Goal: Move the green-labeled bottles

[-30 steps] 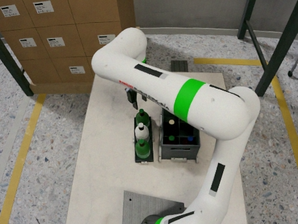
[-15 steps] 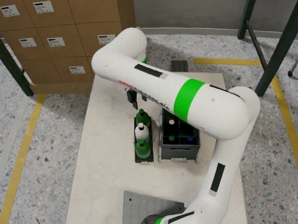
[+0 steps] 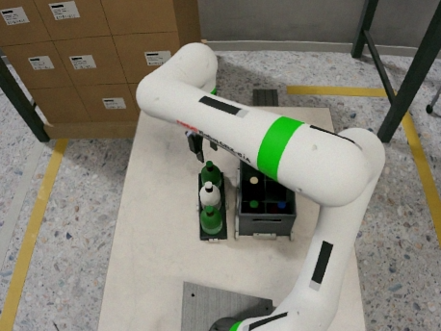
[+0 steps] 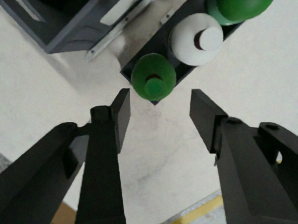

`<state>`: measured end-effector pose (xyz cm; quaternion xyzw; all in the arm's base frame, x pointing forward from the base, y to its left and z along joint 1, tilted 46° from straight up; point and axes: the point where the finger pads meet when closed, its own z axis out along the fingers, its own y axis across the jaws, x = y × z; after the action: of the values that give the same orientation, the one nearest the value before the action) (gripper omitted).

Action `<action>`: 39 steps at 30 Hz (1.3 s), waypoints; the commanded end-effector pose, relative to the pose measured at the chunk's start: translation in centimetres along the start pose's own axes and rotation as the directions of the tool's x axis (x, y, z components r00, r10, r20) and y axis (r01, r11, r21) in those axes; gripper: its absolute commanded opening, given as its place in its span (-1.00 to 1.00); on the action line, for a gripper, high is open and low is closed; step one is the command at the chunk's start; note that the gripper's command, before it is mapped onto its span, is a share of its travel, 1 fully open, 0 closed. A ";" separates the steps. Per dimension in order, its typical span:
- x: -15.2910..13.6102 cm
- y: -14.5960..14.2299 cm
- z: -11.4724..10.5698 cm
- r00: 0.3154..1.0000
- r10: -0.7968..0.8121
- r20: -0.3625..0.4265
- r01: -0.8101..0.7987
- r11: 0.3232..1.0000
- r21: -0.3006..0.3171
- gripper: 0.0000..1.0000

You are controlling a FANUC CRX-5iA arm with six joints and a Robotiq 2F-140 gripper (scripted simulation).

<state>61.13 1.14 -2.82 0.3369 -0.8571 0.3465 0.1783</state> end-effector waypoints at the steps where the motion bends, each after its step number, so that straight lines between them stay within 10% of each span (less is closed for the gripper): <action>1: -0.1 0.0 0.2 1.000 0.000 0.002 0.000 1.000 0.001 -0.12; 39: -0.1 0.0 3.9 1.000 0.000 0.002 0.000 1.000 0.001 -0.12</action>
<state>60.86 -1.70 -5.60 0.3369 -0.8571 0.3465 0.1783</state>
